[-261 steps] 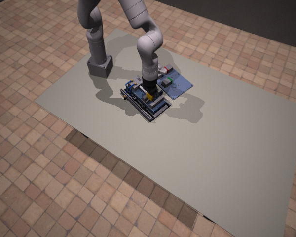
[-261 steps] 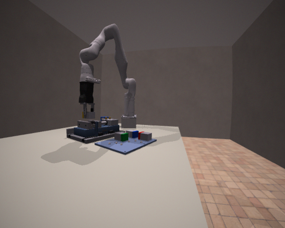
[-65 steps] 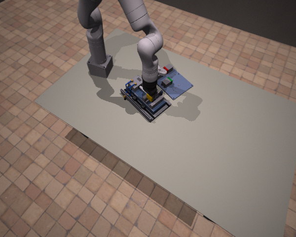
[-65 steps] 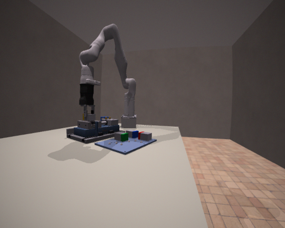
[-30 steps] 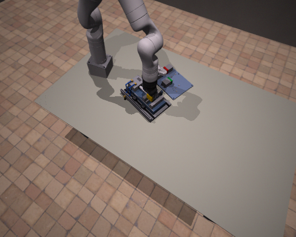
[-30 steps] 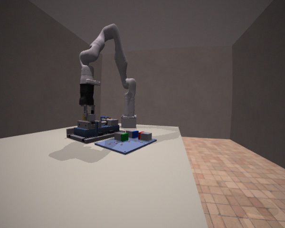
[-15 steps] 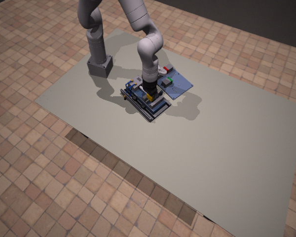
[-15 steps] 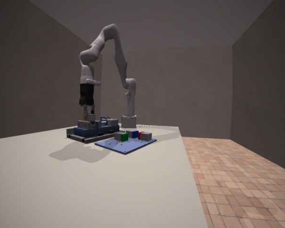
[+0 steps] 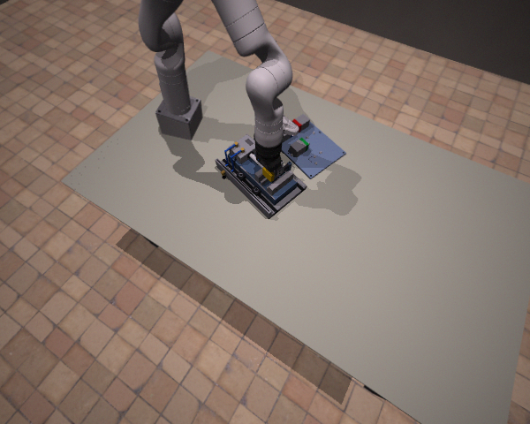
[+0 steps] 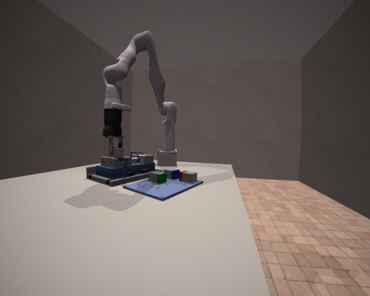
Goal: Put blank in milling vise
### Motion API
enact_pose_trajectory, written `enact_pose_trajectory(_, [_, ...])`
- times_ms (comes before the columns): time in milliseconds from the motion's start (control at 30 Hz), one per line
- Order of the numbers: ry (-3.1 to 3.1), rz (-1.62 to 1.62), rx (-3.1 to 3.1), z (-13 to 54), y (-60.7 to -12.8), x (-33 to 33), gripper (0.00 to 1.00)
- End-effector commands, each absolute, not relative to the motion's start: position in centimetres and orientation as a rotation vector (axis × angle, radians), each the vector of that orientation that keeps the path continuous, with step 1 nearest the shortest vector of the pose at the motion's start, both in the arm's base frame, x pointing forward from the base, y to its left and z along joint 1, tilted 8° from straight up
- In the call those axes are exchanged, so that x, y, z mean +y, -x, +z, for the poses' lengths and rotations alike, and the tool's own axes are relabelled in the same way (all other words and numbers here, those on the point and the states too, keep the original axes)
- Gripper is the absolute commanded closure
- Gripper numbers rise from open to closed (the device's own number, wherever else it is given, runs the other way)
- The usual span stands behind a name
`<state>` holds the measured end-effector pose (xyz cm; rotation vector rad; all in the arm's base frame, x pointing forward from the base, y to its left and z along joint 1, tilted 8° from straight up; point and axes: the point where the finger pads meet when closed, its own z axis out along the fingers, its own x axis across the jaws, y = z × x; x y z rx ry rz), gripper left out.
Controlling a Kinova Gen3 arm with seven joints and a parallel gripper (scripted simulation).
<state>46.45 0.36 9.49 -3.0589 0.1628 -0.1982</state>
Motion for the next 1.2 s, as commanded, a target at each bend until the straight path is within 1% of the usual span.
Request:
enact_pose_trajectory(0, [3.059,-0.201,0.164,9.56,-46.5,0.35,1.0])
enact_pose_trajectory(1167, [3.059,-0.201,0.165,9.55,-46.5,0.36,1.0])
